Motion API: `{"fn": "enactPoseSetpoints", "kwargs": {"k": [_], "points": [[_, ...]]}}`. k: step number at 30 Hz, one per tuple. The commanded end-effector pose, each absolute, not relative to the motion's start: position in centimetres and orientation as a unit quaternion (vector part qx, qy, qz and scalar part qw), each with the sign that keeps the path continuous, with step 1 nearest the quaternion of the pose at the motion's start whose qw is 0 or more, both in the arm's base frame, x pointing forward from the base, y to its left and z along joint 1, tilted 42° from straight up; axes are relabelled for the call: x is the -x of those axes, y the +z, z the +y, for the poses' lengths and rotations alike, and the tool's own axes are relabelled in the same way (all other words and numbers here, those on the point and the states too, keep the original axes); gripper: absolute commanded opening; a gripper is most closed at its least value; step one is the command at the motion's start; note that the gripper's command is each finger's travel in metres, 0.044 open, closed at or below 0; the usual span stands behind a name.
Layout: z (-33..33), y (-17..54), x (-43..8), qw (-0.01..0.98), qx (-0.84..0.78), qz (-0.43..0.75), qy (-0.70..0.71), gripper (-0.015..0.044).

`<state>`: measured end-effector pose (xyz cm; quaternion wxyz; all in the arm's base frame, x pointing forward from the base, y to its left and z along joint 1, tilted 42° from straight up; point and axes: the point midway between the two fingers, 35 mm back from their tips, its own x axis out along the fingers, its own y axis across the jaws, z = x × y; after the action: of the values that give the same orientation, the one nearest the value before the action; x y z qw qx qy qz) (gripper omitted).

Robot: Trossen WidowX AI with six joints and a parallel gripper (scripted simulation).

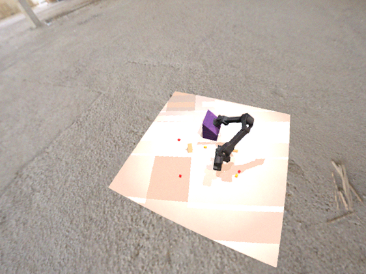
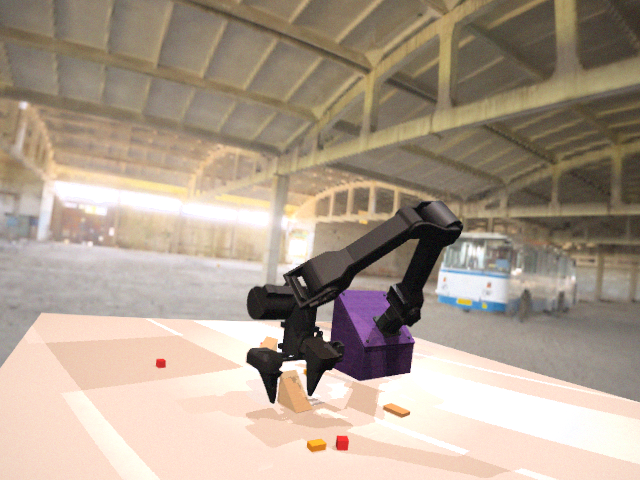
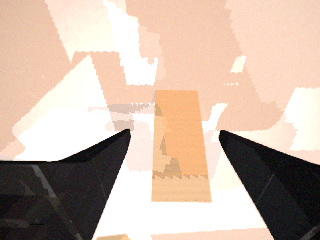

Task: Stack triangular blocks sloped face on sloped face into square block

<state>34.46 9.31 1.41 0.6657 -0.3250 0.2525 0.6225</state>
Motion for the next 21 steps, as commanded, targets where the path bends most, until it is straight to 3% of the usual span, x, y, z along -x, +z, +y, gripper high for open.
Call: {"fn": "enactPoseSetpoints", "kwargs": {"k": [1,7,17,21], "points": [[9.3,1.4,-34.5,0.666,0.325,0.252,0.622,0.0440],[5.5,5.6,-34.0,0.665,0.326,0.253,0.622,0.0440],[5.2,5.7,-34.3,0.669,0.328,0.254,0.616,0.0440],[4.7,5.4,-34.1,0.706,0.208,0.340,0.585,0.0440]]}}
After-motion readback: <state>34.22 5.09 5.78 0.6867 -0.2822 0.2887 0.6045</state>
